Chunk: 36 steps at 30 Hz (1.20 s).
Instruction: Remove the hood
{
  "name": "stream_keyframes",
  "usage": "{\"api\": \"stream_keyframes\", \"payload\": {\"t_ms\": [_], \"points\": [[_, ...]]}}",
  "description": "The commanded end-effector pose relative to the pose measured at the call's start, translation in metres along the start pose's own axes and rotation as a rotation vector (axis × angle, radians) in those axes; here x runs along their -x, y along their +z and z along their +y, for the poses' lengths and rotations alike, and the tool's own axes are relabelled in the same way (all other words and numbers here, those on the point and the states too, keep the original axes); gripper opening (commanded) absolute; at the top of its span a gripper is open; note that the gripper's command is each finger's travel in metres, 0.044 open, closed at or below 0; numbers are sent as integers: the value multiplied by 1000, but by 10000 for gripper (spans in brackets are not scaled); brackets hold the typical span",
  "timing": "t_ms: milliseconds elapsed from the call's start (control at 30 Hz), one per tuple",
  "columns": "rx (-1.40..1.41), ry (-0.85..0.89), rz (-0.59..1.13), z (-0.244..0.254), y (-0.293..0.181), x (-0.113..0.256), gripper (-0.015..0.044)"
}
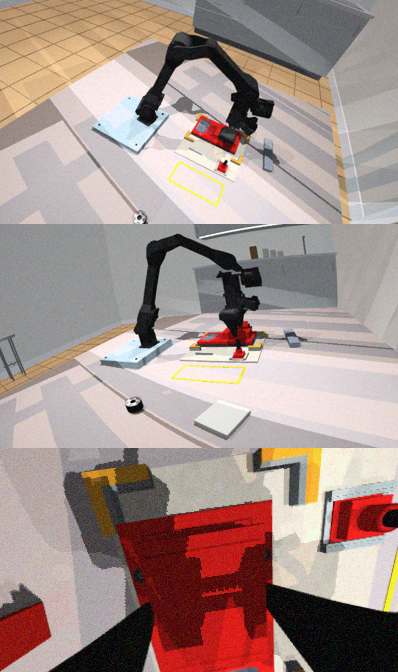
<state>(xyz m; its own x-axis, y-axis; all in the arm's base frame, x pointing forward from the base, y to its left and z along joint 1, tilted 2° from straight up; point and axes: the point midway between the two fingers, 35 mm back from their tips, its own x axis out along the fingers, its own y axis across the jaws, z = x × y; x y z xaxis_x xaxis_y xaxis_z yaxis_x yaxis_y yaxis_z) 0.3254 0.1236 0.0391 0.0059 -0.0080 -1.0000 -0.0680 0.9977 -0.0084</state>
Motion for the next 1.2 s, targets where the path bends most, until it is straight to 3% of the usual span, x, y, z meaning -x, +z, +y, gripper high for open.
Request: {"api": "stream_keyframes", "payload": {"t_ms": [0,233,600,1167], "points": [[0,0,-1,0,0,0,341],[0,0,-1,0,0,0,295],[0,0,0,0,0,6,6],[-1,-1,0,0,1,17,0]]}}
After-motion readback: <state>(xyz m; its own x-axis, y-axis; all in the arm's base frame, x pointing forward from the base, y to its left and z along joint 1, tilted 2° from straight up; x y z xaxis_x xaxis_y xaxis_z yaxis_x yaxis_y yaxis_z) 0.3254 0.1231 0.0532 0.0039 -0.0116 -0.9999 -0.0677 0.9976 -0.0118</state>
